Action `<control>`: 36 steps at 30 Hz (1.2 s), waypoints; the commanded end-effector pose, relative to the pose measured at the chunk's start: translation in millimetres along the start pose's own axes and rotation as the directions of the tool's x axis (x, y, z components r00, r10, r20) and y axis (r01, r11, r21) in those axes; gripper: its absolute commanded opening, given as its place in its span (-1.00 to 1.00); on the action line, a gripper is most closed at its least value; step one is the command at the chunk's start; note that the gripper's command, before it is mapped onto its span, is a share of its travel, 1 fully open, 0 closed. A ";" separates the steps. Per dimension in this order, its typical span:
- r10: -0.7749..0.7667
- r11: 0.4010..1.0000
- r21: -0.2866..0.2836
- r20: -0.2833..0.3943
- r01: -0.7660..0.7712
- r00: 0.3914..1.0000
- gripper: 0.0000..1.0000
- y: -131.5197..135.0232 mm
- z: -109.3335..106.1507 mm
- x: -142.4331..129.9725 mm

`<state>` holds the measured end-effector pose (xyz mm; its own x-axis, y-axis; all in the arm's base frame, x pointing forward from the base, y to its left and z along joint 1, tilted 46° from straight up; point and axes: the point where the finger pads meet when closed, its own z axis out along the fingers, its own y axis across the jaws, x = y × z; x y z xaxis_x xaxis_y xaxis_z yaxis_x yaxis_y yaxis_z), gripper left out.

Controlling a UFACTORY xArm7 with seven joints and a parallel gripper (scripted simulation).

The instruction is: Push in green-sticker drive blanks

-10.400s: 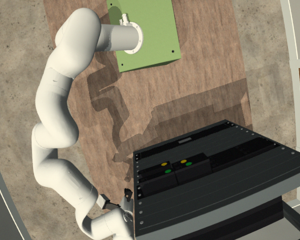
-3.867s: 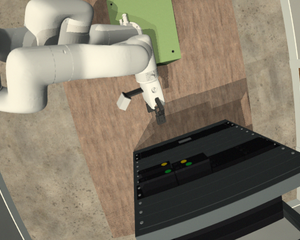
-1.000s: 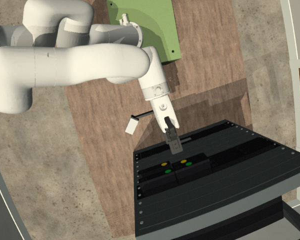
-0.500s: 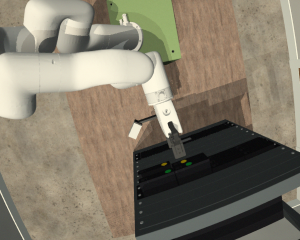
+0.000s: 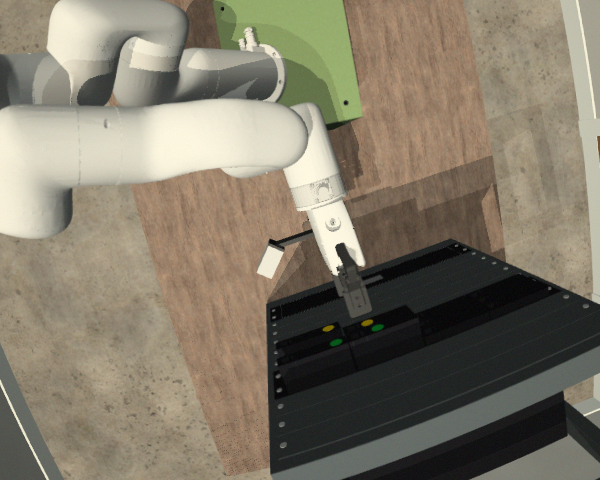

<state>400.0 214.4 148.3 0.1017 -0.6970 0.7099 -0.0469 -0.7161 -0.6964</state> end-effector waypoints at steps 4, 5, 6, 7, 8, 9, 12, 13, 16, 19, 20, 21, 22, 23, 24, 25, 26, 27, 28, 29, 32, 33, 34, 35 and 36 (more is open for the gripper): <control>0.002 1.000 0.003 0.000 -0.002 1.000 1.00 -1.9 0.3 -0.2; 0.002 1.000 0.003 0.000 -0.002 1.000 1.00 -1.9 0.3 -0.2; 0.002 1.000 0.003 0.000 -0.002 1.000 1.00 -1.9 0.3 -0.2; 0.002 1.000 0.003 0.000 -0.002 1.000 1.00 -1.9 0.3 -0.2; 0.002 1.000 0.003 0.000 -0.002 1.000 1.00 -1.9 0.3 -0.2; 0.002 1.000 0.003 0.000 -0.002 1.000 1.00 -1.9 0.3 -0.2; 0.002 1.000 0.003 0.000 -0.002 1.000 1.00 -1.9 0.3 -0.2; 0.002 1.000 0.003 0.000 -0.002 1.000 1.00 -1.9 0.3 -0.2; 0.002 1.000 0.003 0.000 -0.002 1.000 1.00 -1.9 0.3 -0.2; 0.002 1.000 0.003 0.000 -0.002 1.000 1.00 -1.9 0.3 -0.2; 0.002 1.000 0.003 0.000 -0.002 1.000 1.00 -1.9 0.3 -0.2; 0.002 1.000 0.003 0.000 -0.002 1.000 1.00 -1.9 0.3 -0.2; 0.002 1.000 0.003 0.000 -0.002 1.000 1.00 -1.9 0.3 -0.2; 0.002 1.000 0.003 0.000 -0.002 1.000 1.00 -1.9 0.3 -0.2; 0.002 1.000 0.003 0.000 -0.002 1.000 1.00 -1.9 0.3 -0.2; 0.002 1.000 0.003 0.000 -0.002 1.000 1.00 -1.9 0.3 -0.2; 0.002 1.000 0.003 0.000 -0.002 1.000 1.00 -1.9 0.3 -0.2; 0.002 1.000 0.003 0.000 -0.002 1.000 1.00 -1.9 0.3 -0.2; 0.002 1.000 0.003 0.000 -0.002 1.000 1.00 -1.9 0.3 -0.2; 0.002 1.000 0.003 0.000 -0.002 1.000 1.00 -1.9 0.3 -0.2; 0.002 1.000 0.003 0.000 -0.002 1.000 1.00 -1.8 0.3 0.3; 0.002 1.000 0.003 0.000 -0.002 1.000 1.00 -1.6 0.3 1.4; 0.002 1.000 0.003 0.000 -0.002 1.000 1.00 -1.1 0.3 3.4; 0.002 1.000 0.003 0.000 -0.002 1.000 1.00 -0.5 0.3 6.2; 0.002 1.000 0.003 0.000 -0.002 1.000 1.00 0.3 0.3 10.0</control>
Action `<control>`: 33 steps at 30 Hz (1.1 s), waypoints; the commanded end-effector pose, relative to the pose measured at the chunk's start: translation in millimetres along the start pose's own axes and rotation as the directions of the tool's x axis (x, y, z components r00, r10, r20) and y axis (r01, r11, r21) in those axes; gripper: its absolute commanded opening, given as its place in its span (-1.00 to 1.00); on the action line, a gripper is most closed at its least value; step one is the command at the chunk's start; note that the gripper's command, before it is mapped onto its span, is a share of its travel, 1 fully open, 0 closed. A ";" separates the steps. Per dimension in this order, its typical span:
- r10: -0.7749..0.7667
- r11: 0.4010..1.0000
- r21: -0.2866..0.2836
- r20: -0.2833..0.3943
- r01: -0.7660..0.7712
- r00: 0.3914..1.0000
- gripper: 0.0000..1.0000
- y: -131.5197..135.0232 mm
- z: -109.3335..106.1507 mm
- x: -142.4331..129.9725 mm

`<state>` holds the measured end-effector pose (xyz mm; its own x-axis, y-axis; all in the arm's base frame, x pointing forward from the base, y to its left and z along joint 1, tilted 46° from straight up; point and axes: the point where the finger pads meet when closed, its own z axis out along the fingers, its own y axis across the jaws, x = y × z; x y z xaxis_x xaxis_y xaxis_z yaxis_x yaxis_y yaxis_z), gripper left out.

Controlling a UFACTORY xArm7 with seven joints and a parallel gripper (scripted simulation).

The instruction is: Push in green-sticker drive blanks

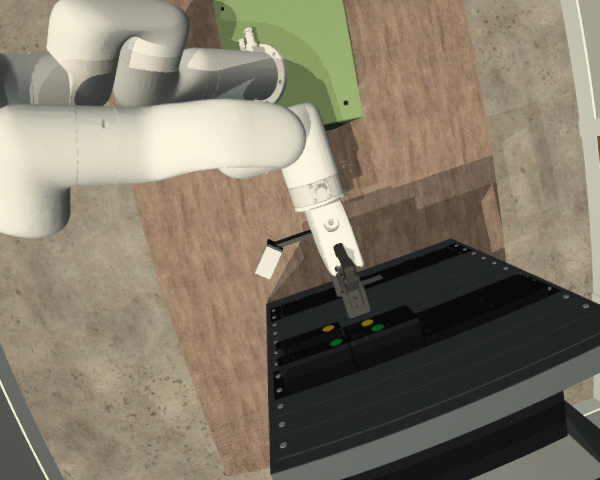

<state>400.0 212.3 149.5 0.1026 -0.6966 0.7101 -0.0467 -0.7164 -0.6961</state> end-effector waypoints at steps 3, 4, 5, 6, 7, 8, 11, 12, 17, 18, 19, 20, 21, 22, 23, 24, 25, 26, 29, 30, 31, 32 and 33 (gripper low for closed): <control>0.002 1.000 0.003 -0.001 -0.002 1.000 1.00 3.2 0.6 23.0; 0.002 1.000 0.003 -0.001 -0.002 1.000 1.00 4.5 0.6 28.8; 0.002 1.000 0.003 -0.001 -0.002 1.000 1.00 5.8 0.6 34.7; 0.002 1.000 0.003 -0.001 -0.002 1.000 1.00 7.0 0.6 40.3; 0.002 1.000 0.003 -0.001 -0.002 1.000 1.00 8.2 0.7 45.4; 0.002 1.000 0.003 -0.001 -0.002 1.000 1.00 8.2 0.7 45.4; 0.002 1.000 0.003 -0.001 -0.002 1.000 1.00 10.0 0.7 53.6; 0.002 1.000 0.003 -0.001 -0.002 1.000 1.00 10.6 0.7 56.4; 0.002 1.000 0.003 -0.001 -0.002 1.000 1.00 11.4 0.7 59.9; 0.002 1.000 0.003 -0.001 -0.002 1.000 1.00 11.4 0.7 59.9; 0.002 1.000 0.003 -0.001 -0.002 1.000 1.00 11.4 0.7 59.9; 0.002 1.000 0.003 -0.001 -0.002 1.000 1.00 11.4 0.7 59.9; 0.002 1.000 0.003 -0.001 -0.002 1.000 1.00 11.4 0.7 59.9; 0.002 1.000 0.003 -0.001 -0.002 1.000 1.00 11.4 0.7 59.9; 0.002 1.000 0.003 -0.001 -0.002 1.000 1.00 11.4 0.7 59.9; 0.002 1.000 0.003 -0.001 -0.002 1.000 1.00 11.4 0.7 59.9; 0.002 1.000 0.003 -0.001 -0.002 1.000 1.00 11.4 0.7 59.9; 0.002 1.000 0.003 -0.001 -0.002 1.000 1.00 11.4 0.7 59.9; 0.002 1.000 0.003 -0.001 -0.002 1.000 1.00 11.4 0.7 59.9; 0.002 1.000 0.003 -0.001 -0.002 1.000 1.00 11.4 0.7 59.9; 0.002 1.000 0.003 -0.001 -0.002 1.000 1.00 11.4 0.7 59.9; 0.002 1.000 0.003 -0.001 -0.002 1.000 1.00 11.4 0.7 59.9; 0.002 1.000 0.003 -0.001 -0.002 1.000 1.00 11.4 0.7 59.9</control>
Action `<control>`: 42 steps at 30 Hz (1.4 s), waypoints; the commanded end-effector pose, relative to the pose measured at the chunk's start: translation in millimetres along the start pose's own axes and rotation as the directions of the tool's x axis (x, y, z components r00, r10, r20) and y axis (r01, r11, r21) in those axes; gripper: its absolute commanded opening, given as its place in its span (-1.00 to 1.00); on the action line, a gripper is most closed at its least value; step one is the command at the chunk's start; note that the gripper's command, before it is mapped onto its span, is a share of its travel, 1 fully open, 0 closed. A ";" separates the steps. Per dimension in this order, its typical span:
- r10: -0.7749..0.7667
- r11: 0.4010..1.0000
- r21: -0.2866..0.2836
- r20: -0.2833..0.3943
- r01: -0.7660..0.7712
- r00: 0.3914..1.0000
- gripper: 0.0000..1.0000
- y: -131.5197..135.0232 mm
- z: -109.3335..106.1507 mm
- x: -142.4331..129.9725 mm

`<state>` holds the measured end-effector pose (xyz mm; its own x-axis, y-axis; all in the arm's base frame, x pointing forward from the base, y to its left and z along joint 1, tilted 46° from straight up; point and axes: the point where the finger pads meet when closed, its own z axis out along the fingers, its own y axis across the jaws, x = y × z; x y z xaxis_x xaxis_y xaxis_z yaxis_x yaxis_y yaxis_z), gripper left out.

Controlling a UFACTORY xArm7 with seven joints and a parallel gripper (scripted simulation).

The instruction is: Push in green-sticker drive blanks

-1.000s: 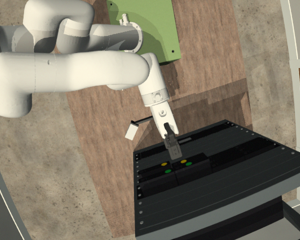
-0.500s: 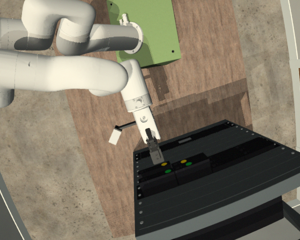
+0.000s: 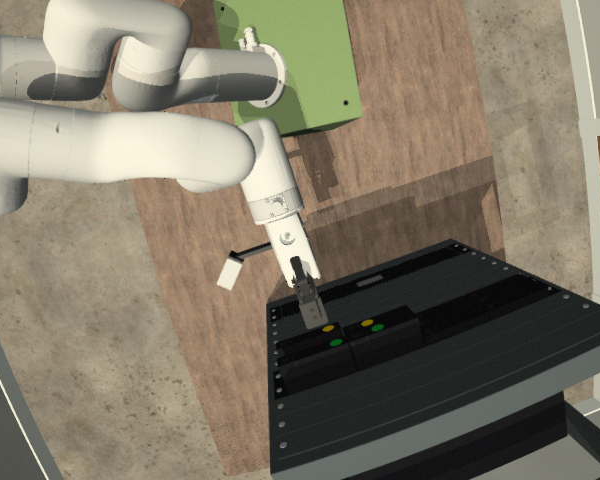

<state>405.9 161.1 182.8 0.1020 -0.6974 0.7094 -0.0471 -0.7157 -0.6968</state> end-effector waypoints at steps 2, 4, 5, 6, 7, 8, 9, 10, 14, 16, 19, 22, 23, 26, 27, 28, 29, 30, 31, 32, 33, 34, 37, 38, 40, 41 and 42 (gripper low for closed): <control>0.001 1.000 0.003 -0.001 -0.001 1.000 1.00 -1.8 0.4 0.0; 0.001 1.000 0.003 -0.001 -0.001 1.000 1.00 -1.8 0.4 0.0; 0.001 1.000 0.003 -0.001 -0.001 1.000 1.00 -1.8 0.4 0.0; 0.001 1.000 0.003 -0.001 -0.001 1.000 1.00 -1.8 0.4 0.0; 0.001 1.000 0.003 -0.001 -0.001 1.000 1.00 -1.8 0.4 0.0; 0.001 1.000 0.003 -0.001 -0.001 1.000 1.00 -1.8 0.4 0.0; 0.001 1.000 0.003 -0.001 -0.001 1.000 1.00 -1.8 0.4 0.0; 0.001 1.000 0.003 -0.001 -0.001 1.000 1.00 -1.8 0.4 0.0; 0.001 1.000 0.003 -0.001 -0.001 1.000 1.00 -1.8 0.4 0.0; 0.001 1.000 0.003 -0.001 -0.001 1.000 1.00 -1.8 0.4 0.0; 0.001 1.000 0.003 -0.001 -0.001 1.000 1.00 -1.8 0.4 0.0; 0.001 1.000 0.003 -0.001 -0.001 1.000 1.00 -1.8 0.4 0.0; 0.001 1.000 0.003 -0.001 -0.001 1.000 1.00 -1.8 0.4 0.0; 0.001 1.000 0.003 -0.001 -0.001 1.000 1.00 -1.8 0.4 0.0; 0.001 1.000 0.003 -0.001 -0.001 1.000 1.00 -1.8 0.4 0.0; 0.001 1.000 0.003 -0.001 -0.001 1.000 1.00 -1.8 0.4 0.0; 0.001 1.000 0.003 -0.001 -0.001 1.000 1.00 -1.8 0.4 0.0; 0.001 1.000 0.003 -0.001 -0.001 1.000 1.00 -1.8 0.4 0.0; 0.001 1.000 0.003 -0.001 -0.001 1.000 1.00 -1.8 0.4 0.0; 0.001 1.000 0.003 -0.001 -0.001 1.000 1.00 -1.8 0.4 0.0; 0.001 1.000 0.003 -0.001 -0.001 1.000 1.00 -1.8 0.4 0.0; 0.001 1.000 0.003 -0.001 -0.001 1.000 1.00 -1.8 0.4 0.0; 0.001 1.000 0.003 -0.001 -0.001 1.000 -1.00 -1.8 0.4 0.0; 0.001 1.000 0.003 -0.001 -0.001 1.000 -1.00 -1.8 0.4 0.0; 0.001 1.000 0.003 -0.001 -0.001 1.000 -1.00 -1.8 0.4 0.0; 0.001 1.000 0.003 -0.001 -0.001 1.000 -1.00 -1.8 0.4 0.0; 0.001 1.000 0.003 -0.001 -0.001 1.000 -1.00 -1.8 0.4 0.0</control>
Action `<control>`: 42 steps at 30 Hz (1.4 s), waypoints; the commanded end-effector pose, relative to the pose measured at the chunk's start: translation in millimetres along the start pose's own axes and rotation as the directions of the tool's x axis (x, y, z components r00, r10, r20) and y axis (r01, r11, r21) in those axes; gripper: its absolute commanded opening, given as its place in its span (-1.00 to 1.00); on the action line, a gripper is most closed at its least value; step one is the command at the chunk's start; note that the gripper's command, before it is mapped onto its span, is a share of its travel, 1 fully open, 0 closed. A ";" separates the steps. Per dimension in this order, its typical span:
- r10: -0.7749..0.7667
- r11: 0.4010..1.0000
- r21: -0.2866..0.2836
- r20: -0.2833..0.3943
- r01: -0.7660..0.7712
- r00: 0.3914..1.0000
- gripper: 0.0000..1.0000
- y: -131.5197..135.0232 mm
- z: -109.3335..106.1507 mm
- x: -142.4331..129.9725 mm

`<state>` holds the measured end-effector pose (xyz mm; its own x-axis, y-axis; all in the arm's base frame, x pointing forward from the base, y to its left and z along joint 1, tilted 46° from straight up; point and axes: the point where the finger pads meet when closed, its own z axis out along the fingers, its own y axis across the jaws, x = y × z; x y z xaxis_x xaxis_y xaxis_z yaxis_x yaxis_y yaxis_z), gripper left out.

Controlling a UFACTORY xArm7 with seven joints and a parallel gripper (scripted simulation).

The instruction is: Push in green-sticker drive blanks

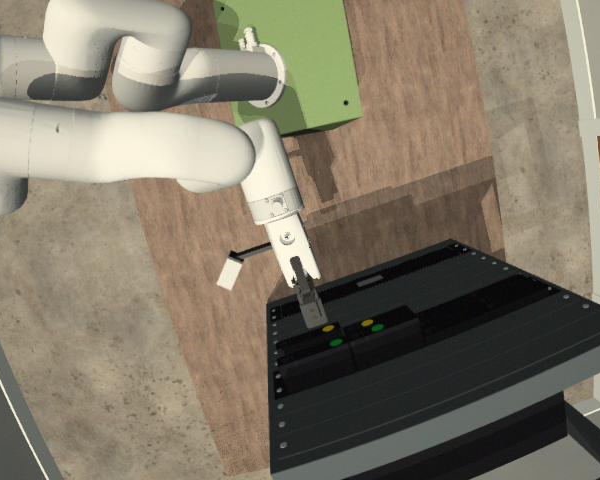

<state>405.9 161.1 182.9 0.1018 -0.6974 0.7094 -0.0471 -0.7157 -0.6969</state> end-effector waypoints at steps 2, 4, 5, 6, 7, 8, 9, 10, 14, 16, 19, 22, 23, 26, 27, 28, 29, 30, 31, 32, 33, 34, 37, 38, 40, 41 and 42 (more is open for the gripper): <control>0.001 1.000 0.003 0.000 -0.001 1.000 -1.00 -1.8 0.4 0.0; 0.001 1.000 0.003 0.000 -0.001 1.000 -1.00 -1.8 0.4 0.0; 0.001 1.000 0.003 0.000 -0.001 1.000 -1.00 -1.8 0.4 0.0; 0.001 1.000 0.003 0.000 -0.001 1.000 -1.00 -1.8 0.4 0.0; 0.001 1.000 0.003 0.000 -0.001 1.000 -1.00 -1.8 0.4 0.0; 0.001 1.000 0.003 0.000 -0.001 1.000 -1.00 -1.8 0.4 0.0; 0.001 1.000 0.003 0.000 -0.001 1.000 -1.00 -1.8 0.4 0.0; 0.001 1.000 0.003 0.000 -0.001 1.000 -1.00 -1.8 0.4 0.0; 0.001 1.000 0.003 0.000 -0.001 1.000 -1.00 -1.8 0.4 0.0; 0.001 1.000 0.003 0.000 -0.001 1.000 -1.00 -1.8 0.4 0.0; 0.001 1.000 0.003 0.000 -0.001 1.000 -1.00 -1.8 0.4 0.0; 0.001 1.000 0.003 0.000 -0.001 1.000 -1.00 -1.8 0.4 0.0; 0.001 1.000 0.003 0.000 -0.001 1.000 -1.00 -1.8 0.4 0.0; 0.001 1.000 0.003 0.000 -0.001 1.000 -1.00 -1.8 0.4 0.0; 0.001 1.000 0.003 0.000 -0.001 1.000 -1.00 -1.8 0.4 -0.1; 0.001 1.000 0.003 0.000 -0.001 1.000 -1.00 -1.9 0.3 -0.3; 0.001 1.000 0.003 0.000 -0.001 1.000 -1.00 -2.1 0.1 -0.8; 0.001 1.000 0.003 0.000 -0.001 1.000 -1.00 -2.5 -0.2 -1.8; 0.001 1.000 0.003 0.000 -0.001 1.000 -1.00 -3.1 -0.6 -3.3; 0.001 1.000 0.003 0.000 -0.001 1.000 -1.00 -3.9 -1.3 -5.4; 0.001 1.000 0.003 0.000 -0.001 1.000 -1.00 -4.9 -2.1 -8.0; 0.001 1.000 0.003 0.000 -0.001 1.000 -1.00 -6.1 -3.1 -11.2; 0.001 1.000 0.003 0.000 -0.001 1.000 -1.00 -7.5 -4.3 -15.0; 0.001 1.000 0.003 0.000 -0.001 1.000 -1.00 -9.2 -5.7 -19.4; 0.001 1.000 0.003 0.000 -0.001 1.000 -1.00 -12.9 -8.8 -29.3; 0.001 1.000 0.003 0.000 -0.001 1.000 -1.00 -15.0 -10.5 -34.7; 0.001 1.000 0.003 0.000 -0.001 1.000 -1.00 -17.1 -12.2 -40.3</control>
<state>396.0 183.8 173.1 0.1037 -0.6972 0.7093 -0.0469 -0.7158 -0.6968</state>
